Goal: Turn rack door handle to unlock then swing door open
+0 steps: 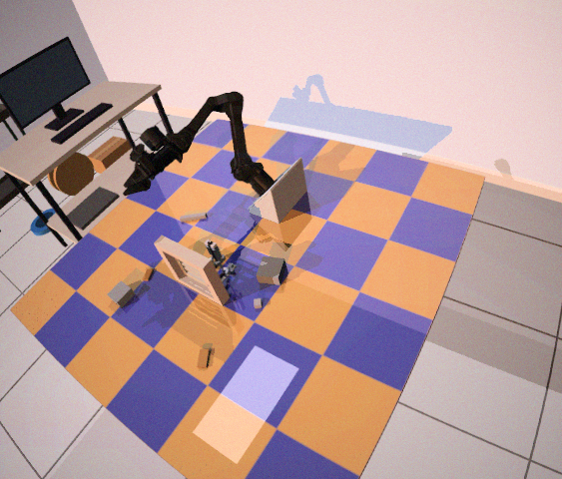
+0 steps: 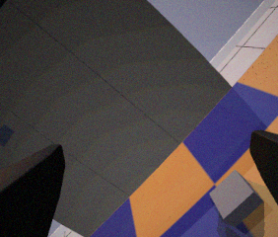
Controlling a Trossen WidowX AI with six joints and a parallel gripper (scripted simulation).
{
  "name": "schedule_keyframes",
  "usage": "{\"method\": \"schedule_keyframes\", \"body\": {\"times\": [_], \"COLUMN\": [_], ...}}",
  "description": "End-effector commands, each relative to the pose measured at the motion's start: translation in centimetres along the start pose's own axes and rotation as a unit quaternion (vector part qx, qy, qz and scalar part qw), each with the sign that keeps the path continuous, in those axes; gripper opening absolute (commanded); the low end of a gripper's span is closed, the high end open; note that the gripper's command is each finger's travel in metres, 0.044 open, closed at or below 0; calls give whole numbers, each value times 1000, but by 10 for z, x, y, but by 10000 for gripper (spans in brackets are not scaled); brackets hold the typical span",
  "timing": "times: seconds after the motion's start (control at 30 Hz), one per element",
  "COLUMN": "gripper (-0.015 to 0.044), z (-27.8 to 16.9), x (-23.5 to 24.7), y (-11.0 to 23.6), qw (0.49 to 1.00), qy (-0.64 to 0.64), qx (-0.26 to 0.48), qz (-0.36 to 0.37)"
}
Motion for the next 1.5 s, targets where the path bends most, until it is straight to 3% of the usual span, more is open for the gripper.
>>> {"method": "schedule_keyframes", "body": {"times": [0.0, 0.13, 0.8, 1.47], "gripper": [374, 285, 285, 285], "z": [0, -4, -43, -90], "x": [0, 6, 57, 122], "y": [-1, -12, -69, -96], "qw": [1000, 999, 954, 869], "qy": [-1, -18, -74, -23], "qx": [2, 45, 290, 490], "qz": [0, 2, -9, -71]}}
Point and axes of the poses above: the point midway between the two fingers, 35 mm back from their tips, its own y axis back along the fingers, its own x axis across the jaws, z = x × y, the point moved 10 cm from there along y, back along the fingers, and after that the axes turned 1 degree about y, right-handed, at the moved point
